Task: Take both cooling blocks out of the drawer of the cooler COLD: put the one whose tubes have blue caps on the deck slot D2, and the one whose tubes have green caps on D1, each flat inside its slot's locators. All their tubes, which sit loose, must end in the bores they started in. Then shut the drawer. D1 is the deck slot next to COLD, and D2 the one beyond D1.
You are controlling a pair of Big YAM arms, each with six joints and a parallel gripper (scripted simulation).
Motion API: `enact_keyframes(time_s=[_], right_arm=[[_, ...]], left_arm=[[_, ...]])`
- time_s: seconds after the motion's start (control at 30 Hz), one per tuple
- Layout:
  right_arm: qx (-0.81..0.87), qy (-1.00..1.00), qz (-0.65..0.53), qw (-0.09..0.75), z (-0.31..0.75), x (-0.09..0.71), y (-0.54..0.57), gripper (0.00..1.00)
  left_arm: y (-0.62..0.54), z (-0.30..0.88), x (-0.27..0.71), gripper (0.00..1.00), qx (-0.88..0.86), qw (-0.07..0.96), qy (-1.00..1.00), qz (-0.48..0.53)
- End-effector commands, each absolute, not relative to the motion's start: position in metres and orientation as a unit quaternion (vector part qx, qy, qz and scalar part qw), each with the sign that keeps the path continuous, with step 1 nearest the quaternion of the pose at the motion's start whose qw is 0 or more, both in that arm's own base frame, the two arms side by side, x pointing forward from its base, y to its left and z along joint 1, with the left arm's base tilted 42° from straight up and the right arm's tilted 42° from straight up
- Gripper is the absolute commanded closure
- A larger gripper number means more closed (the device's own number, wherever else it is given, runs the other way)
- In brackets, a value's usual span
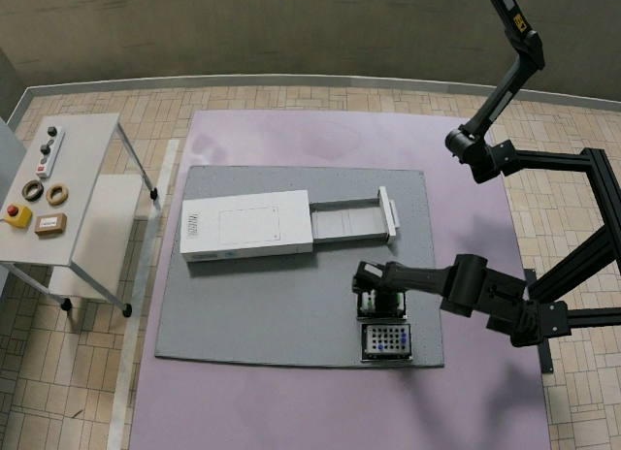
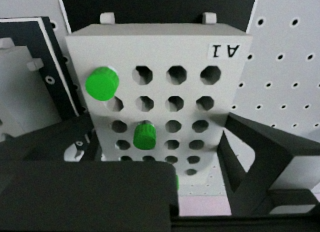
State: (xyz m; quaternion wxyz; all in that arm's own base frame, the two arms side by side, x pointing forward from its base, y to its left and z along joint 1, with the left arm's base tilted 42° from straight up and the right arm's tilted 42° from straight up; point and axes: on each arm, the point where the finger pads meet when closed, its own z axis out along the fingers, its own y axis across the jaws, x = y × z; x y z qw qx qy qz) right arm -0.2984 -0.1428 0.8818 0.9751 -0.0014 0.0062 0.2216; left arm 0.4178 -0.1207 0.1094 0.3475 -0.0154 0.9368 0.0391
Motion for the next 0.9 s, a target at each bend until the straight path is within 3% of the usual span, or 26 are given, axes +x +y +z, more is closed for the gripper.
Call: enact_keyframes(time_s=[0.0, 0.87], right_arm=[[0.000, -0.003, 0.221, 0.975, 0.8831, -0.3088, -0.1485, 1.00], [0.000, -0.003, 0.221, 0.975, 0.8831, -0.3088, -0.1485, 1.00]], left_arm=[[-0.1272, 0.1264, 0.4362, 0.43, -0.015, 0.371, 0.928, 0.031], [-0.1272, 0.1264, 0.4362, 0.03, -0.015, 0.371, 0.928, 0.031]])
